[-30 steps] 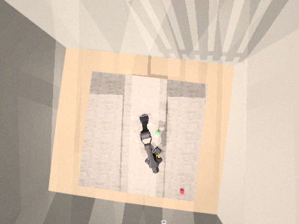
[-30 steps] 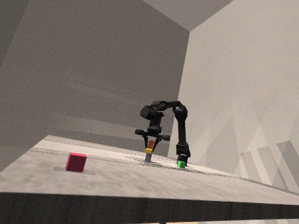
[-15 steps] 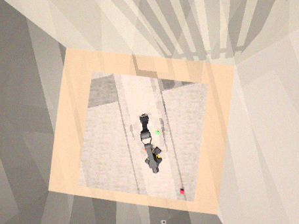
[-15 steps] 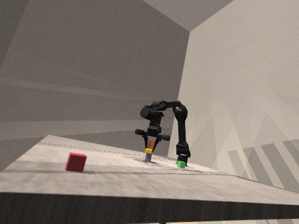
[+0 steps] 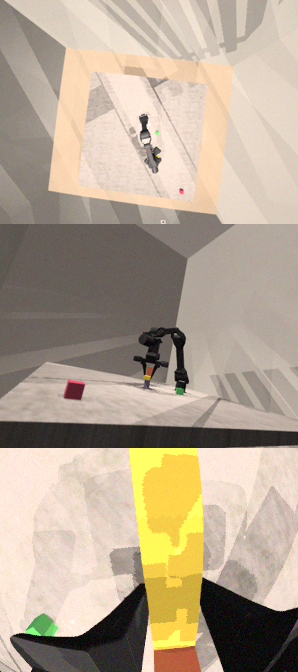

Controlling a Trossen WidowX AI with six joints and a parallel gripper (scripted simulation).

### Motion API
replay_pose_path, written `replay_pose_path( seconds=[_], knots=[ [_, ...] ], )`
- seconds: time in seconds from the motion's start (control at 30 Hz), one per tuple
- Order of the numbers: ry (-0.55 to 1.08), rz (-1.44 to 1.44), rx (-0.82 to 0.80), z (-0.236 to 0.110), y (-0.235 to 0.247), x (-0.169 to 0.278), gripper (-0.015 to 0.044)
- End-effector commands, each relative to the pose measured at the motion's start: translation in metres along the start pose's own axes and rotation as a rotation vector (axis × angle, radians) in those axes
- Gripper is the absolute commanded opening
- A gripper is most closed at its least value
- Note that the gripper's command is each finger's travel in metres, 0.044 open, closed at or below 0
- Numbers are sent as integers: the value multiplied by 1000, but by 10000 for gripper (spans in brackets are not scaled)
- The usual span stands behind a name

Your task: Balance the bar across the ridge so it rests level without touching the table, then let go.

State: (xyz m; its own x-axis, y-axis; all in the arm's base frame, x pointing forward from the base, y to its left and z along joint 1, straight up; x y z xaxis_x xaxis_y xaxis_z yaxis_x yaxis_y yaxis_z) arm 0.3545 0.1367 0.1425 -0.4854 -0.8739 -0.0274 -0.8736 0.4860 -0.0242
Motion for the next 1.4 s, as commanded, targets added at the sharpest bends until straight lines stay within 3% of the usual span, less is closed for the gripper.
replay_pose_path(
  seconds=[0.0, 0.5, 0.73, 1.37],
  knots=[
    [0, 0, 0, 0, 0, 0, 0],
    [0, 0, 0, 0, 0, 0, 0],
    [0, 0, 0, 0, 0, 0, 167],
    [0, 0, 0, 0, 0, 0, 169]
  ],
)
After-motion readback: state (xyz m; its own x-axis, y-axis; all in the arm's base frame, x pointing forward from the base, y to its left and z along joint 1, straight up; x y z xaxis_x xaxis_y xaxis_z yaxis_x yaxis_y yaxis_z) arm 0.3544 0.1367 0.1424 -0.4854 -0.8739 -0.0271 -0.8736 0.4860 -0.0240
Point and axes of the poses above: the point midway between the two fingers, 35 mm back from their tips, its own z axis out along the fingers, its own y axis across the jaws, x = y × z, the point moved 4 cm from there along -z, back along the fingers, and after that the axes turned 4 degrees about -z, right-handed, at the moved point
